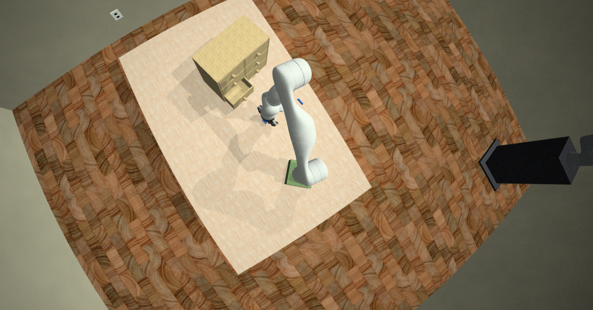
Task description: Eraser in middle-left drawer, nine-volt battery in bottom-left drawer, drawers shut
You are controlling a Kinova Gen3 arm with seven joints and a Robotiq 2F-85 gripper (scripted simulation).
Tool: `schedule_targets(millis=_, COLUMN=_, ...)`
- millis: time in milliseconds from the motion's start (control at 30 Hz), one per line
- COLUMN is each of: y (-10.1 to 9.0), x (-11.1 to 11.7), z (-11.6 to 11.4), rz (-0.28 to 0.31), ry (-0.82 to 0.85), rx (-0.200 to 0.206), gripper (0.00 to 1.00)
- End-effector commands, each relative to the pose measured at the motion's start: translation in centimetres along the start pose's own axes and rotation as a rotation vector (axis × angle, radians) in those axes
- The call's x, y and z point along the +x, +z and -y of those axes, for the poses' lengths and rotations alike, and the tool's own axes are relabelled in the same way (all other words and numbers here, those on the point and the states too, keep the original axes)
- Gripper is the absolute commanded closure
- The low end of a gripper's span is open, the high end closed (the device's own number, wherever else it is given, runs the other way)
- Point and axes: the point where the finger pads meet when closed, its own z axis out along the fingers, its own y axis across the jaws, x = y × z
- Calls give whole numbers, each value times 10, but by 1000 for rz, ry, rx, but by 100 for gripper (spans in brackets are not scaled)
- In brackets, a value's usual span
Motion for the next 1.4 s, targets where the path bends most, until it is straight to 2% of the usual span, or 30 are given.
schedule_targets(millis=0, y=0, x=0, z=0, rz=0, ry=-1, rx=1, gripper=58)
schedule_targets(millis=267, y=0, x=0, z=0, rz=0, ry=-1, rx=1, gripper=58)
schedule_targets(millis=300, y=0, x=0, z=0, rz=0, ry=-1, rx=1, gripper=77)
schedule_targets(millis=1100, y=-1, x=0, z=0, rz=0, ry=-1, rx=1, gripper=77)
schedule_targets(millis=1367, y=-18, x=0, z=0, rz=0, ry=-1, rx=1, gripper=77)
